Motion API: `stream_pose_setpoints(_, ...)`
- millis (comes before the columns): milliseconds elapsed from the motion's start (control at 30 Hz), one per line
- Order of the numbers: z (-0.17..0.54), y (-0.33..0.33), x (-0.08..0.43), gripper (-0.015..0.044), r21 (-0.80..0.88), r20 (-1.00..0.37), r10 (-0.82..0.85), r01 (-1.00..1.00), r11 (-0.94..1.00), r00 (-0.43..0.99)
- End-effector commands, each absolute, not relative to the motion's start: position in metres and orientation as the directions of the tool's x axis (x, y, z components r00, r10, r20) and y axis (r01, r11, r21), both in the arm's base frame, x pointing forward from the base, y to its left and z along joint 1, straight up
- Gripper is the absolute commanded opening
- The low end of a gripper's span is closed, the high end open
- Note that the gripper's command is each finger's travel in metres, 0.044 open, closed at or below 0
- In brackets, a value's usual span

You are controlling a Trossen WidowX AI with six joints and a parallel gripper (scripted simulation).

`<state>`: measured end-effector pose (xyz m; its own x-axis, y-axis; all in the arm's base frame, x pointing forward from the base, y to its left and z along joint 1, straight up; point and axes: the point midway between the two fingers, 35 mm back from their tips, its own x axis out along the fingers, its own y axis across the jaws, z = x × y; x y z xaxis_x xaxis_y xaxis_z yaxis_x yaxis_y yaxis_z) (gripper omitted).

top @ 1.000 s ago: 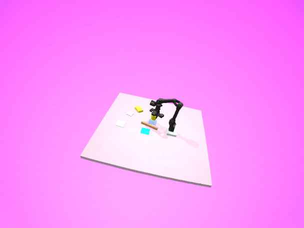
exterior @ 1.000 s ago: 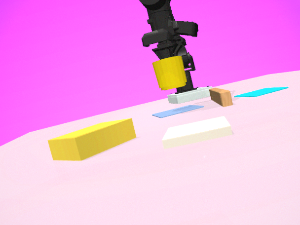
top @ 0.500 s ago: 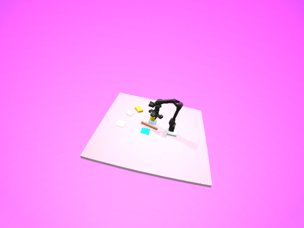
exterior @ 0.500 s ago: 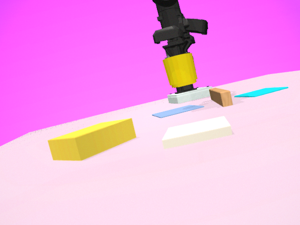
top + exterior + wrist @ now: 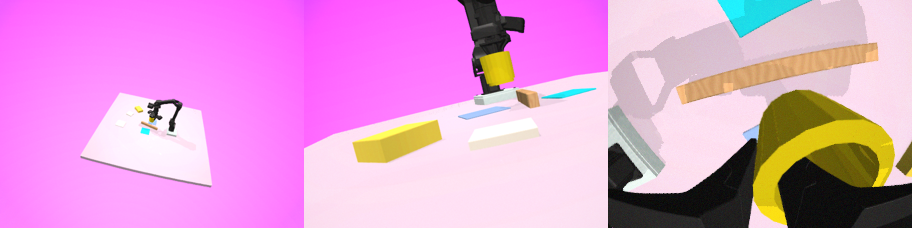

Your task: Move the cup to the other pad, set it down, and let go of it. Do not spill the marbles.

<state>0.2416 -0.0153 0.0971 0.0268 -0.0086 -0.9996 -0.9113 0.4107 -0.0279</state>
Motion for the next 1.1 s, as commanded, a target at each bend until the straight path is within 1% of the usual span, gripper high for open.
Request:
stream_pose_setpoints(0, 0.097, -0.007, 0.243, 0.0, -0.025, -1.0, -0.004, -0.909, 0.415, 0.026)
stream_pose_setpoints(1067, 0.1, 0.052, 0.256, 0.0, -0.023, -1.0, 0.003, -0.909, 0.415, 0.027)
